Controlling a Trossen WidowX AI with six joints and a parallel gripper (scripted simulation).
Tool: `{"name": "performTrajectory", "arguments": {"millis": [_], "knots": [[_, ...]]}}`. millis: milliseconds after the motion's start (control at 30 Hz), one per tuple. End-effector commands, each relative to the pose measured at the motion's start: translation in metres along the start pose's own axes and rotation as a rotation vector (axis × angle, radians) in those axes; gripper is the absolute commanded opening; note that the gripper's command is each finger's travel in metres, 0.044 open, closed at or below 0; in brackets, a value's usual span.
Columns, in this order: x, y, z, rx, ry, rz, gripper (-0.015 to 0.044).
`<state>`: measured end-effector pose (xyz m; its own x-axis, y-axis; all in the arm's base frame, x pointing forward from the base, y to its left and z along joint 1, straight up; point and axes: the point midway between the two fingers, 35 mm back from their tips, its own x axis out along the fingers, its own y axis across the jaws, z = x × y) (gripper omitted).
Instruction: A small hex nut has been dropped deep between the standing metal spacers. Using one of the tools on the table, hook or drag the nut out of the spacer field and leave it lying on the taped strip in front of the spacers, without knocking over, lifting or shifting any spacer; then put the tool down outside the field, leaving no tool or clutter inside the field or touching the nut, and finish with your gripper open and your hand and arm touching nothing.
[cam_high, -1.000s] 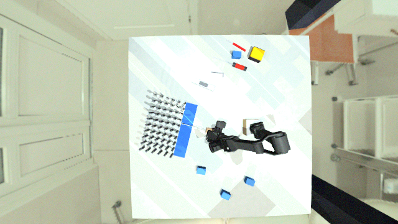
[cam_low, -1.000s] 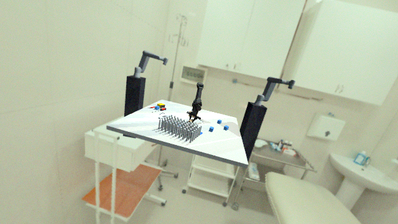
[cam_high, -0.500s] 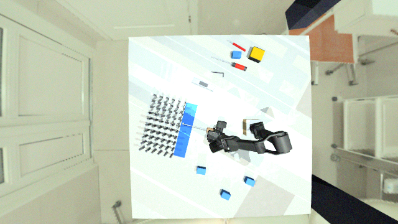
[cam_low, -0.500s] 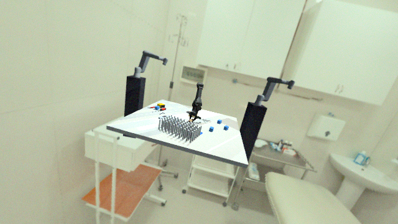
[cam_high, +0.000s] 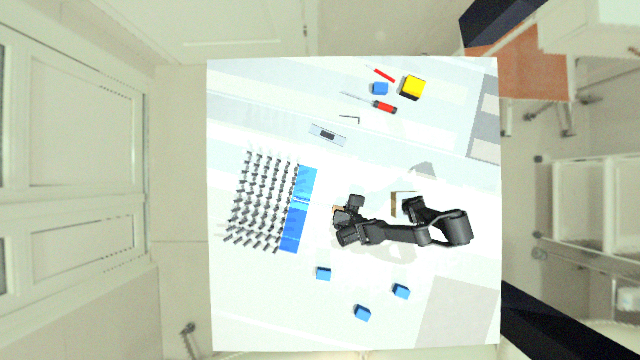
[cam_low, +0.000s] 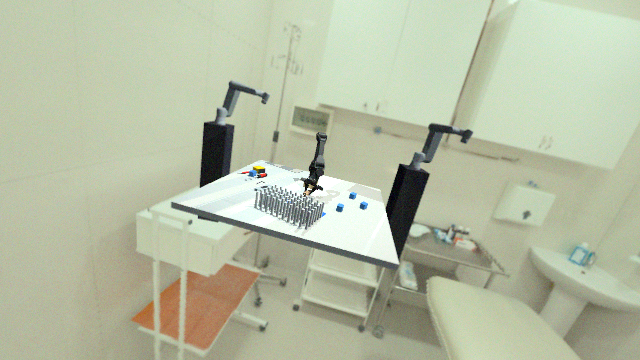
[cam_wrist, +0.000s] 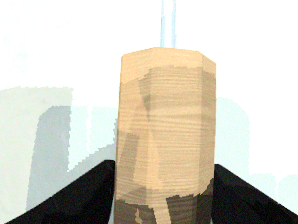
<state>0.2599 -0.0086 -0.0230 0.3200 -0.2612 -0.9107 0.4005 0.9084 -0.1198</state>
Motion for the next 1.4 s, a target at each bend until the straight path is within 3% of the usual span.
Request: {"name": "performTrajectory", "arguments": {"millis": [0, 600, 1367], "knots": [[-0.005, 0.001, 0.007, 0.002, -0.014, 0.005, 0.0], [-0.029, -0.002, -0.03, 0.003, -0.011, 0.005, 0.0], [-0.122, -0.011, 0.025, 0.002, -0.013, 0.006, 0.0]]}}
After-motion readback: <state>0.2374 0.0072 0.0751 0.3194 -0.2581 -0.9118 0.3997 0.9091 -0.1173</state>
